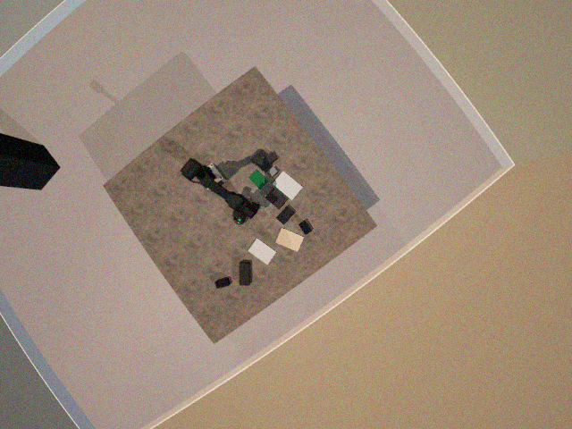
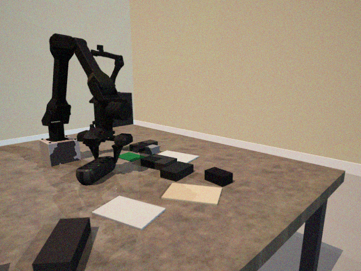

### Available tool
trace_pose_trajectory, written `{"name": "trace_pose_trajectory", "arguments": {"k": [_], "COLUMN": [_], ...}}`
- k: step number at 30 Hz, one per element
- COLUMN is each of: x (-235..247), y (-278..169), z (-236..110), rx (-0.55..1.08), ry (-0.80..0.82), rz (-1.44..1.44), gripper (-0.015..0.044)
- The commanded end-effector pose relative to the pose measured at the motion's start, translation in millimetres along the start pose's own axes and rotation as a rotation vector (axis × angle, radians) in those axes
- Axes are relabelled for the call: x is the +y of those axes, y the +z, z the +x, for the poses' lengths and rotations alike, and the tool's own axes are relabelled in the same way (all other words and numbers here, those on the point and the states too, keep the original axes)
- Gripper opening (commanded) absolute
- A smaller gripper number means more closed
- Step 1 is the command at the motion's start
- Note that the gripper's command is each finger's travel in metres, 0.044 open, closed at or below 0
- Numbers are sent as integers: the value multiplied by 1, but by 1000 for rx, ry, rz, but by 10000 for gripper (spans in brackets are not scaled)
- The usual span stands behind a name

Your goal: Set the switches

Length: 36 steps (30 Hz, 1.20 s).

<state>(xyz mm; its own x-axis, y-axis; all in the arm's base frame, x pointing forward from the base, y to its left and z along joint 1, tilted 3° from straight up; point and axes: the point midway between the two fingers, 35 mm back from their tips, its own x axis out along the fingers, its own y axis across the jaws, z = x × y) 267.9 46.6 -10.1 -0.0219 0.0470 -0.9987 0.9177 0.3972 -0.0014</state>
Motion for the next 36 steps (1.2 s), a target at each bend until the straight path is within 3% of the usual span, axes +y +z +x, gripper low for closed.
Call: {"name": "trace_pose_trajectory", "arguments": {"k": [1,2,11,13,18,28,36], "x": [3,2,2,3,-1,-1,-1], "y": [1,0,0,0,-2,-2,-2], "z": [-33,-41,-44,-54,-122,-124,-124], "rx": [-11,-13,-13,-12,-9,-9,-9], "ry": [24,26,26,27,30,30,30], "rz": [-6,-7,-8,-7,-3,-3,-3], "gripper": [420,440,440,387,256,0,0]}}
